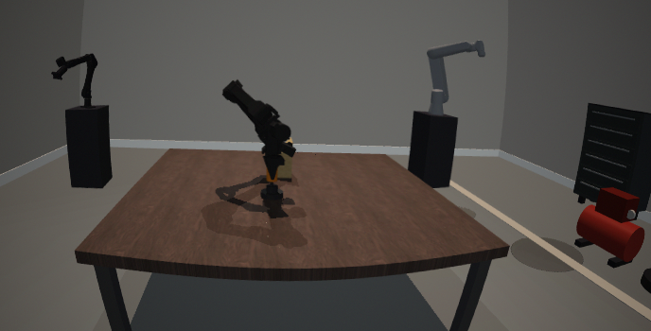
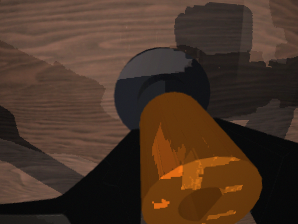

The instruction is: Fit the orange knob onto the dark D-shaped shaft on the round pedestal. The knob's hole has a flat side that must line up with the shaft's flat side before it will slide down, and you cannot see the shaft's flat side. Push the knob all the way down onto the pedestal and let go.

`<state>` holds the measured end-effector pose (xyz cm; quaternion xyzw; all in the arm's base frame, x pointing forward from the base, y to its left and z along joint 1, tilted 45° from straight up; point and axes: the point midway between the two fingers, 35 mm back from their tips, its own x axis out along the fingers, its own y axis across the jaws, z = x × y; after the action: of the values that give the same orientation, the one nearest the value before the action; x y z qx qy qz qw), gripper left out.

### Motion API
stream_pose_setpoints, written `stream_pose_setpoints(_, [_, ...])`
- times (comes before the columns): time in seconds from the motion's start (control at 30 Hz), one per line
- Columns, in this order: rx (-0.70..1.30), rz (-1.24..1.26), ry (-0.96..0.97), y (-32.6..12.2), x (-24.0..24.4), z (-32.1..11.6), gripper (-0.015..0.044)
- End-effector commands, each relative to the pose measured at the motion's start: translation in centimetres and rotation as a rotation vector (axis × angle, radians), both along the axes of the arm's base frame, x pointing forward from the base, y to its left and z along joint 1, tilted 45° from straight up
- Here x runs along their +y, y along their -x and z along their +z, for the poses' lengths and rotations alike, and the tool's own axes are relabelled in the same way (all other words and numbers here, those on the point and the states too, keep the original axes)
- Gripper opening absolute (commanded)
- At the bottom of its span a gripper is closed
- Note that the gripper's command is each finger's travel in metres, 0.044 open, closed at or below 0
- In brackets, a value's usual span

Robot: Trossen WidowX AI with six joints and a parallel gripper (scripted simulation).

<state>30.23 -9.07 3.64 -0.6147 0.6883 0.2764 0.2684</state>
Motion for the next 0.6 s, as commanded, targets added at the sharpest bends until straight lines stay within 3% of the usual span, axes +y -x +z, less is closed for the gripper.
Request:
stream_pose_setpoints(0.0, [0.027, 0.034, -0.005, -0.29, 0.09, 0.00, 0.0000])
stream_pose_setpoints(0.57, [0.027, 0.034, -0.005, 0.12, 0.11, -0.05, 0.0000])
